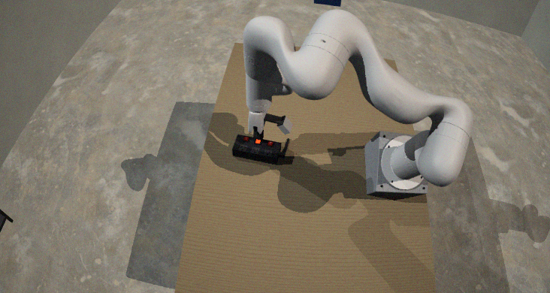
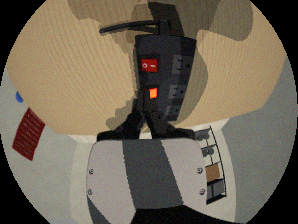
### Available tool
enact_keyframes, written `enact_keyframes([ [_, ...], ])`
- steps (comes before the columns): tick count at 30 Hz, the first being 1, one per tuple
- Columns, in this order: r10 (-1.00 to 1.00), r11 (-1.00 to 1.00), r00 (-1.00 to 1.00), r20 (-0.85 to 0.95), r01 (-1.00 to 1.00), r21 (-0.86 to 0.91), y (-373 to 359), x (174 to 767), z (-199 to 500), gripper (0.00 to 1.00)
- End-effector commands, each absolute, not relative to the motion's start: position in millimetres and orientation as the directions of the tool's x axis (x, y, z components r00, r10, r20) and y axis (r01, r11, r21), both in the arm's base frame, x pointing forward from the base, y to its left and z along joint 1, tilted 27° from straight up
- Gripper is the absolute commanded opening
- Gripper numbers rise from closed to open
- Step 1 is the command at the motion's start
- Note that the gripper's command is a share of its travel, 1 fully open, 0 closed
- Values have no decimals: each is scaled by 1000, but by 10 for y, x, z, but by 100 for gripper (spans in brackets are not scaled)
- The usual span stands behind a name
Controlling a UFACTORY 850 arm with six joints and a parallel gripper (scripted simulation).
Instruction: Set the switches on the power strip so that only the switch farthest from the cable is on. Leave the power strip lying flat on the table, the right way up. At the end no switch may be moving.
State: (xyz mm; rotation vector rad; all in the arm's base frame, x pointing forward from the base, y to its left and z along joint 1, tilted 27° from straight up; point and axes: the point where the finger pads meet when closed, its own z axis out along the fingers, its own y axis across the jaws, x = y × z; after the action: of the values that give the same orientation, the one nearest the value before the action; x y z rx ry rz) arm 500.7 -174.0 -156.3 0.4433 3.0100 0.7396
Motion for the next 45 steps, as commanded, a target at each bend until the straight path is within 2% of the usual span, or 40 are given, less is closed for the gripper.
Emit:
enact_keyframes([
  [1, 275, 849, -960, 55, 269, 455, -1748, 5015, -1557, 0],
  [45, 275, 849, -960, 55, 269, 455, -1729, 5018, -1593, 0],
])
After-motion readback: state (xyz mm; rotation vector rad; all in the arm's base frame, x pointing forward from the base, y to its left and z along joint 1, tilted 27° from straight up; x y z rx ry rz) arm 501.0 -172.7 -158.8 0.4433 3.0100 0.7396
